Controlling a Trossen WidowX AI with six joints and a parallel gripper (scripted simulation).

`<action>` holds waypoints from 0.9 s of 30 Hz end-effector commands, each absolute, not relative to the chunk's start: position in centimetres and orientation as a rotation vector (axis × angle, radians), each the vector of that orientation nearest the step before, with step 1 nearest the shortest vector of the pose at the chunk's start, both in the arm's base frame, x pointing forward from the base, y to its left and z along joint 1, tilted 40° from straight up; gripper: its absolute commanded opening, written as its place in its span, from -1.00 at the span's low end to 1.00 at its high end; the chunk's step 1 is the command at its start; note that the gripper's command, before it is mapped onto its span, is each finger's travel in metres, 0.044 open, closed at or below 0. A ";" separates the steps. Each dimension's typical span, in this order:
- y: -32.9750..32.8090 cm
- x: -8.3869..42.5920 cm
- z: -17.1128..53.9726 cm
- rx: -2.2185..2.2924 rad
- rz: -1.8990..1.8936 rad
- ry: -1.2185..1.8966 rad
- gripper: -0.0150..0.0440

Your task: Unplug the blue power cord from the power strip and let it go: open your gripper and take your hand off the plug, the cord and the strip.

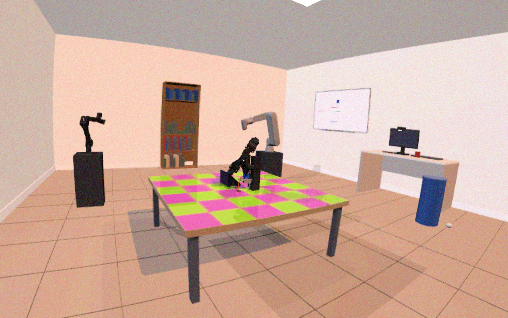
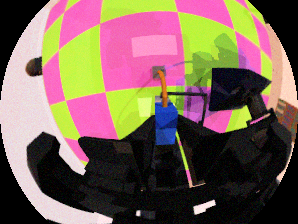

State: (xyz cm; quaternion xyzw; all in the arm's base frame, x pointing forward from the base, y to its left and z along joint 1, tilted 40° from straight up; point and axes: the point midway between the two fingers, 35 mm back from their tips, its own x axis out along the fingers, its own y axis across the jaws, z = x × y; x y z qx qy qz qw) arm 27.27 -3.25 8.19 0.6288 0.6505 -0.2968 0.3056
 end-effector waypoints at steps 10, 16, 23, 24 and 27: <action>-4.9 27.6 7.0 1.665 -0.784 1.716 -0.49; -5.7 27.6 6.5 1.665 -0.785 1.716 -0.49; -6.6 27.6 5.9 1.665 -0.786 1.716 -0.49; -6.8 27.6 5.8 1.665 -0.787 1.716 -0.49; -7.2 27.6 5.6 1.666 -0.787 1.716 -0.49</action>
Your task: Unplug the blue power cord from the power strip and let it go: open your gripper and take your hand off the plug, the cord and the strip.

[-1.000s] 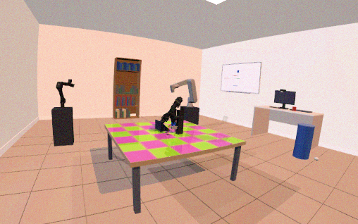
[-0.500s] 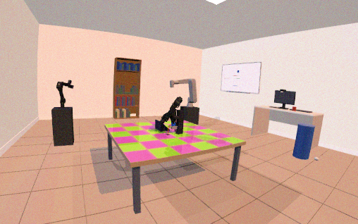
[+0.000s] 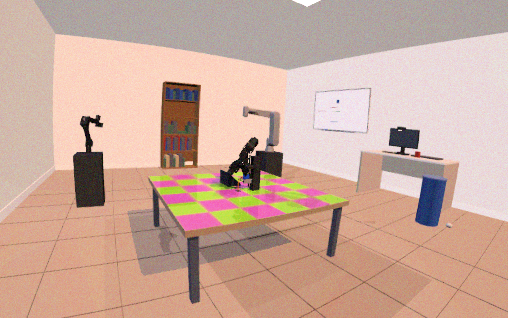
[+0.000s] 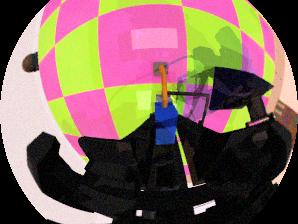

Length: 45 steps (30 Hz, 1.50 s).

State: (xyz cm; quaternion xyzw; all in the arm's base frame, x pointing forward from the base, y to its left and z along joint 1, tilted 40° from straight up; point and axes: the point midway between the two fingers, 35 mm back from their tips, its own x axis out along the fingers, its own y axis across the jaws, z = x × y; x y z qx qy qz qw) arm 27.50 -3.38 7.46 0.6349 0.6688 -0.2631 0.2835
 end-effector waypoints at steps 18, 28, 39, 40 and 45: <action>-6.9 27.3 5.4 1.655 -0.783 1.734 0.05; -7.5 27.3 6.0 1.669 -0.786 1.720 0.05; -6.9 27.3 6.5 1.669 -0.786 1.720 0.05; -6.7 27.3 6.6 1.669 -0.786 1.720 0.05; -6.1 27.3 7.2 1.670 -0.786 1.720 0.05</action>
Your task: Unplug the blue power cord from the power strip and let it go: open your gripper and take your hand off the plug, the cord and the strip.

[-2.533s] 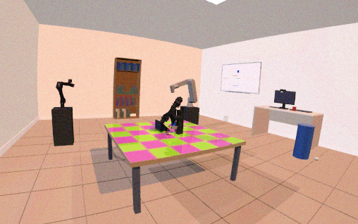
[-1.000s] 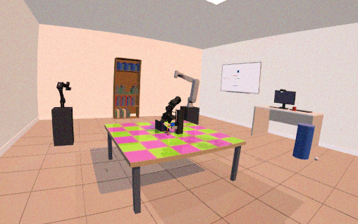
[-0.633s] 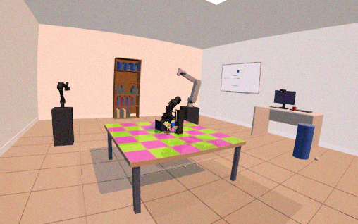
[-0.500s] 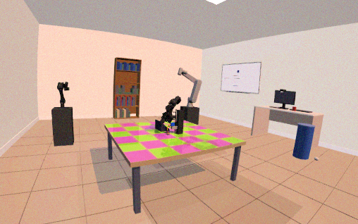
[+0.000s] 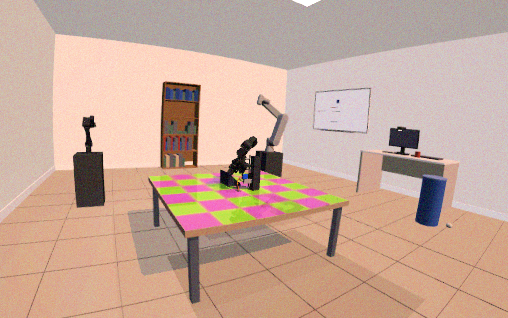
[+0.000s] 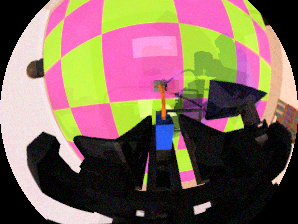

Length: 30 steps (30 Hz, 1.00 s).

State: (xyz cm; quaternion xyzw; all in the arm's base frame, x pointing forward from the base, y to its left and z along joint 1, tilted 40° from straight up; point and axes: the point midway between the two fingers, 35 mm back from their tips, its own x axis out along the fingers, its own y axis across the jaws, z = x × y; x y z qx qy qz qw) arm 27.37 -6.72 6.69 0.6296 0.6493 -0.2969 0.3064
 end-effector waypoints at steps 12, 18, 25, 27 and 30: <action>-4.6 27.3 8.4 1.670 -0.785 1.721 0.05; -4.4 27.3 8.5 1.671 -0.785 1.722 0.05; -4.0 27.3 8.1 1.671 -0.784 1.722 0.05; -3.8 27.2 7.8 1.671 -0.784 1.722 0.05; -3.6 27.2 7.6 1.671 -0.784 1.722 0.05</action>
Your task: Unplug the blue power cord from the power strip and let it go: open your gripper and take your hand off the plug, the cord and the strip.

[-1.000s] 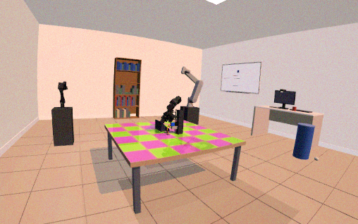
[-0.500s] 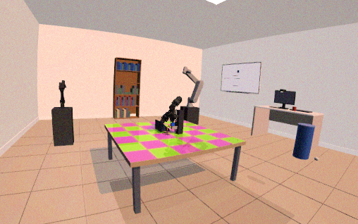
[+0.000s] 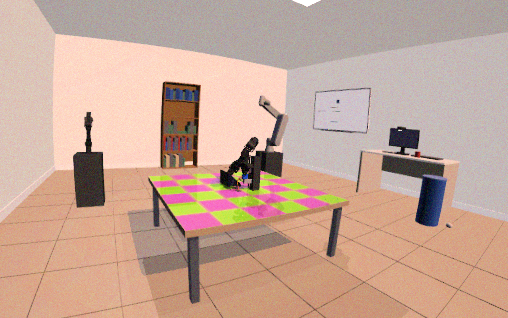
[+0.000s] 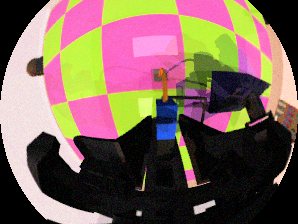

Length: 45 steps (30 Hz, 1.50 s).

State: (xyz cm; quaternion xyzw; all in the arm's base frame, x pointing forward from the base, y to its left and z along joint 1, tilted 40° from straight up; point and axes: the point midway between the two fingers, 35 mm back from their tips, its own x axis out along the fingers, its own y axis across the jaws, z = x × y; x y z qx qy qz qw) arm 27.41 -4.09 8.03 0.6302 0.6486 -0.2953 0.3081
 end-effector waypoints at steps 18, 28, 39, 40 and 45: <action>-3.8 27.4 7.8 1.665 -0.781 1.718 -0.49; -4.8 27.5 7.1 1.665 -0.783 1.717 -0.49; -6.2 27.7 6.0 1.665 -0.785 1.716 -0.49; -6.4 27.7 5.9 1.665 -0.785 1.716 -0.49; -6.7 27.6 5.7 1.666 -0.786 1.717 -0.40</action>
